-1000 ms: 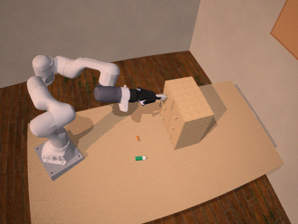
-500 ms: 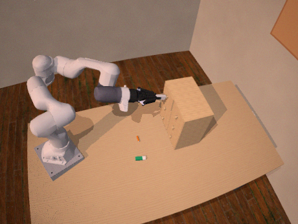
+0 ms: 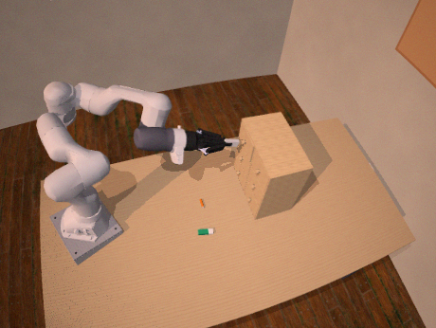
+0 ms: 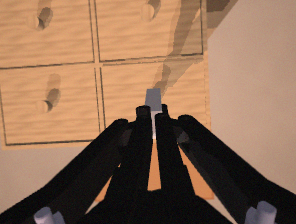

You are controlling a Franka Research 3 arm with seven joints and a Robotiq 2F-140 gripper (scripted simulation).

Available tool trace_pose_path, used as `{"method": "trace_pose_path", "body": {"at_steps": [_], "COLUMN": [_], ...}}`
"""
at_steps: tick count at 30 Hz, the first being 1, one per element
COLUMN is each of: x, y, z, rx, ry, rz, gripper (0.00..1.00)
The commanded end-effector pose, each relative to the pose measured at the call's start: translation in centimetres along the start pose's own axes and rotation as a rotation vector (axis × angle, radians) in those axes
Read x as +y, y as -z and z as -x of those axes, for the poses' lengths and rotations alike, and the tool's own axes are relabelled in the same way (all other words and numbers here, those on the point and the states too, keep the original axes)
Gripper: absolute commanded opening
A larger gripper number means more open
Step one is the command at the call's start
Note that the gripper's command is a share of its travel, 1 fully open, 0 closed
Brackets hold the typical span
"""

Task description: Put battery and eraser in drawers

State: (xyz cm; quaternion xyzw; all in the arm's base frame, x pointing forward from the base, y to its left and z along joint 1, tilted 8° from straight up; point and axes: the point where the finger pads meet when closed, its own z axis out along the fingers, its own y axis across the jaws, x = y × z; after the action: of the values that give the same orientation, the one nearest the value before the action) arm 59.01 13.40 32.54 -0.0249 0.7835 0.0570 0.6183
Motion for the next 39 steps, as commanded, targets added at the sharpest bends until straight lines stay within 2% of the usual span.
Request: {"method": "trace_pose_path", "body": {"at_steps": [1, 5, 15, 22, 24, 28, 39], "x": [0.0, 0.0, 0.0, 0.0, 0.0, 0.0, 0.0], "y": [1.5, 3.0, 3.7, 7.2, 7.2, 8.5, 8.7], "z": [-0.4, -1.0, -1.1, -1.0, -1.0, -0.9, -0.9], "rx": [-0.002, -0.002, -0.002, -0.002, -0.002, -0.002, -0.002], "ry": [0.002, 0.002, 0.002, 0.002, 0.002, 0.002, 0.002], "rz": [-0.002, -0.002, -0.002, -0.002, -0.002, -0.002, -0.001], "gripper": [0.00, 0.00, 0.00, 0.00, 0.00, 0.00, 0.00]}}
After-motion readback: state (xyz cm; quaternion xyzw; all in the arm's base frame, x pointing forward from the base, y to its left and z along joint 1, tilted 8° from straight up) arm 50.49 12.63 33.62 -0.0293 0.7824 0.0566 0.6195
